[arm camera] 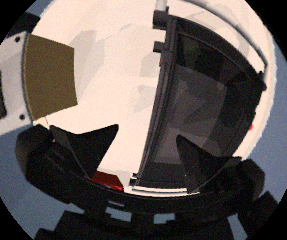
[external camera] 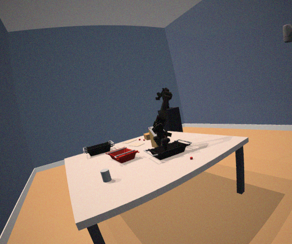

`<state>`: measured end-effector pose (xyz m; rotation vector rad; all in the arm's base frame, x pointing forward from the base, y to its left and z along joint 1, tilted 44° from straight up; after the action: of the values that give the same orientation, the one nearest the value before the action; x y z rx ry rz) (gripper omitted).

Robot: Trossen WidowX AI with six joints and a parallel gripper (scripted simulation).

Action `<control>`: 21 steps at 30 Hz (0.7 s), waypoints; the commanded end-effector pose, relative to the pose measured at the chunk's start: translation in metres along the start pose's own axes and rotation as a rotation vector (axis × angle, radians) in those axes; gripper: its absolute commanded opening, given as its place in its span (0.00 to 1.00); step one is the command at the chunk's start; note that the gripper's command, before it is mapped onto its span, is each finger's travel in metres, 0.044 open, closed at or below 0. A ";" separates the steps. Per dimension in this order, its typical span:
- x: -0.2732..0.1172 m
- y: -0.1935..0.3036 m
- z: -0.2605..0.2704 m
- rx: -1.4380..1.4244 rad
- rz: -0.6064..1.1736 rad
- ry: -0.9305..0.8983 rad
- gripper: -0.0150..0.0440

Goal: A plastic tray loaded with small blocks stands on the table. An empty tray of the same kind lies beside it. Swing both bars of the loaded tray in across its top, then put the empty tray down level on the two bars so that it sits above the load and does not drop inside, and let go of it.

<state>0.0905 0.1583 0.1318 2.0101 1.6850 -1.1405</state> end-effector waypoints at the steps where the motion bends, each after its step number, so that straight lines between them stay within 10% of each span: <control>1: 0.010 -0.002 0.002 0.006 0.000 -0.001 1.00; 21: 0.016 -0.004 0.003 0.008 -0.002 0.003 0.65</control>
<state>0.0856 0.1683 0.1195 2.0110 1.6917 -1.1450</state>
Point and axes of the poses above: the point midway between the two fingers, 35 mm back from their tips, its own x axis out along the fingers, its own z axis across the jaws, y = z × x, the point moved 7 cm from there along -x, back along the fingers, and after that the axes turned 15 degrees about x, right-handed, at the moved point
